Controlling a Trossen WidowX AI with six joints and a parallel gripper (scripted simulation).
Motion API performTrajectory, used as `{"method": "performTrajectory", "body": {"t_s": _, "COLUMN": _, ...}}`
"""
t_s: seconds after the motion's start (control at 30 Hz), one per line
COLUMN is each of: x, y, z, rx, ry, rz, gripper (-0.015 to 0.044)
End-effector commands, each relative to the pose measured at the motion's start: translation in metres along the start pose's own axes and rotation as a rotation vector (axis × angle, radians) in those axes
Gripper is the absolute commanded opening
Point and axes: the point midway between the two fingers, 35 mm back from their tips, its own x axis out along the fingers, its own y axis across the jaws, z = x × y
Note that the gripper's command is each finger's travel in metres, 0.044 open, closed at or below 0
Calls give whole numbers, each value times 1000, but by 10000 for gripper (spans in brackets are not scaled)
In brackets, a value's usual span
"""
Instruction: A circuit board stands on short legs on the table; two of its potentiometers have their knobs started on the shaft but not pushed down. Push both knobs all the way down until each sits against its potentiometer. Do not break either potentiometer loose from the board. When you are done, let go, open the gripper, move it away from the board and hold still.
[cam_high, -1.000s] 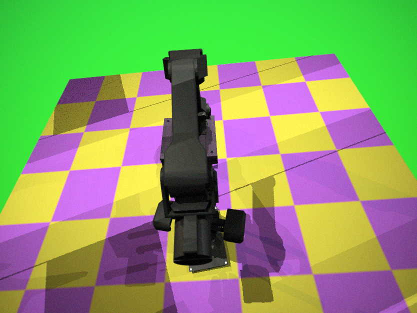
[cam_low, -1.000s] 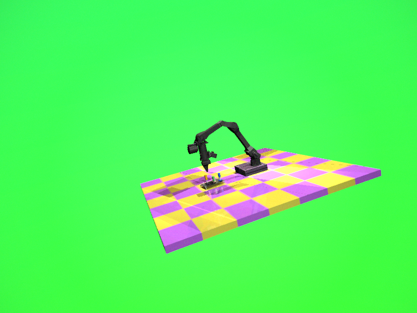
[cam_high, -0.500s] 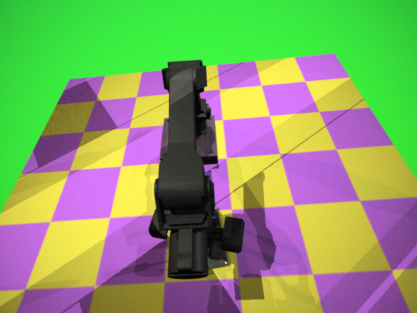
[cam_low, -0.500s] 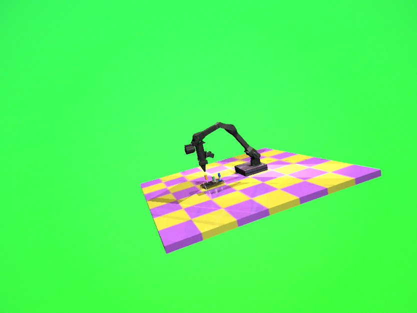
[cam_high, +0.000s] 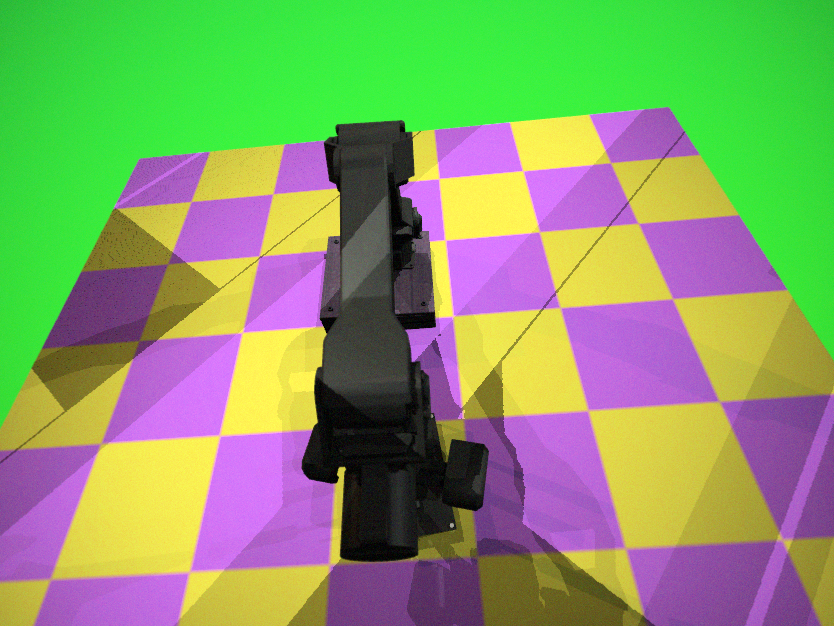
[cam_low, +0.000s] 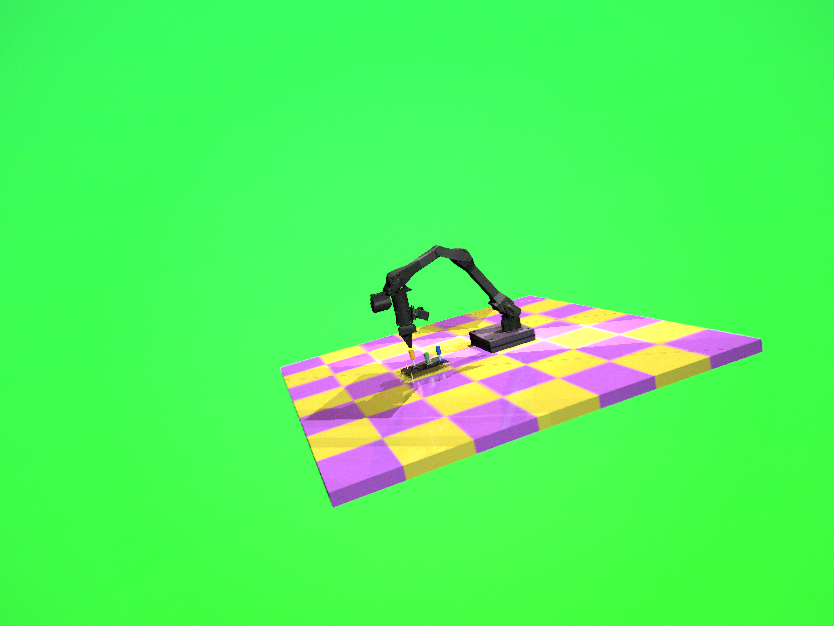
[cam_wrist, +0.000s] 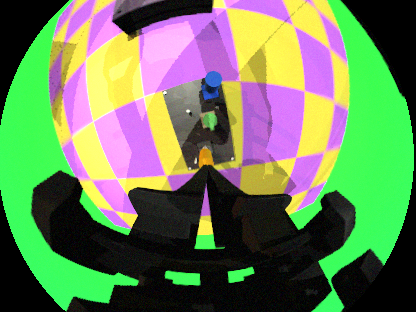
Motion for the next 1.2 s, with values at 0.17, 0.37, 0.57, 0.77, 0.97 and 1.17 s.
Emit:
{"method": "performTrajectory", "body": {"t_s": 0.17, "x": 4, "y": 0, "z": 0, "rx": 4, "ry": 2, "rz": 3, "gripper": 0}}
{"method": "performTrajectory", "body": {"t_s": 0.37, "x": 5, "y": 0, "z": 0, "rx": 4, "ry": 2, "rz": 3, "gripper": 0}}
{"method": "performTrajectory", "body": {"t_s": 0.57, "x": 7, "y": 0, "z": 0, "rx": 4, "ry": 2, "rz": 3, "gripper": 0}}
{"method": "performTrajectory", "body": {"t_s": 0.77, "x": 9, "y": 0, "z": 0, "rx": 4, "ry": 2, "rz": 3, "gripper": 0}}
{"method": "performTrajectory", "body": {"t_s": 0.97, "x": 10, "y": 0, "z": 0, "rx": 4, "ry": 2, "rz": 3, "gripper": 0}}
{"method": "performTrajectory", "body": {"t_s": 1.17, "x": 9, "y": 0, "z": 0, "rx": 4, "ry": 2, "rz": 3, "gripper": 0}}
